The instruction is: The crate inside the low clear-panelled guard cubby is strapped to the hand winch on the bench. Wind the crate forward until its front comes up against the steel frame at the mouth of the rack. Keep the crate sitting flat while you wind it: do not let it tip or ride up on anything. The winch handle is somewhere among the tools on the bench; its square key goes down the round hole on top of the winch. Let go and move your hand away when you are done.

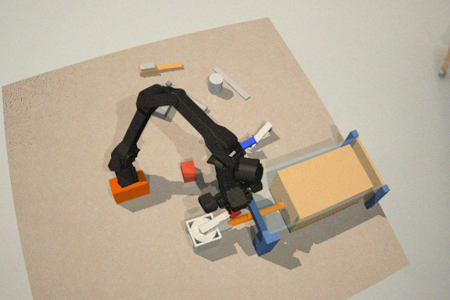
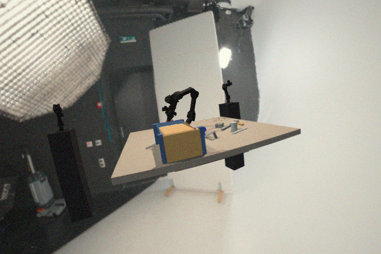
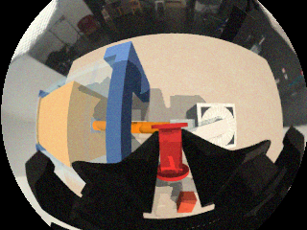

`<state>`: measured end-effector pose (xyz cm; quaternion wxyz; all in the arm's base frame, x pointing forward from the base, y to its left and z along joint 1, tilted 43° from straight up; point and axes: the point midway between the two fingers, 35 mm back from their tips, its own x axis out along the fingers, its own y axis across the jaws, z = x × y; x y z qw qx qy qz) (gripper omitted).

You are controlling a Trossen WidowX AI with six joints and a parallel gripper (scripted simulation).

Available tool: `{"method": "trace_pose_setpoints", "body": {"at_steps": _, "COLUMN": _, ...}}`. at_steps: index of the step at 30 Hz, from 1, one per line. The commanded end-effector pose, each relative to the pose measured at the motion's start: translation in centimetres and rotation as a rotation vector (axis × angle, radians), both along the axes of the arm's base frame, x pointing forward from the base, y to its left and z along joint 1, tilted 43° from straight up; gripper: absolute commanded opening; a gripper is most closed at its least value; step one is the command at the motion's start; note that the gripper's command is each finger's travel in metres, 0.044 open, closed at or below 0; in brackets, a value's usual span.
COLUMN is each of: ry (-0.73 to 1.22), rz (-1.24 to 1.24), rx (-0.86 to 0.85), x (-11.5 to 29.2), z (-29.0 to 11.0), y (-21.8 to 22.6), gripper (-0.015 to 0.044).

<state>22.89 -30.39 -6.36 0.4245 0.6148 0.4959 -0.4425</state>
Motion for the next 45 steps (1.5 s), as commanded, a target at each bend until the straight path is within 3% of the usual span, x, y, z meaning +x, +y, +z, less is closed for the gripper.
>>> {"method": "trace_pose_setpoints", "body": {"at_steps": 1, "ry": 0.005, "rz": 0.003, "rx": 0.000, "x": -0.1, "z": 0.0, "y": 0.0, "gripper": 0.0000}}
{"method": "trace_pose_setpoints", "body": {"at_steps": 13, "ry": 0.016, "rz": 0.027, "rx": 0.036, "x": 0.3, "z": -1.2, "y": 1.4, "gripper": 0.0000}}
{"method": "trace_pose_setpoints", "body": {"at_steps": 45, "ry": 0.017, "rz": 0.027, "rx": 0.038, "x": -0.3, "z": 0.4, "y": 3.5, "gripper": 0.0000}}
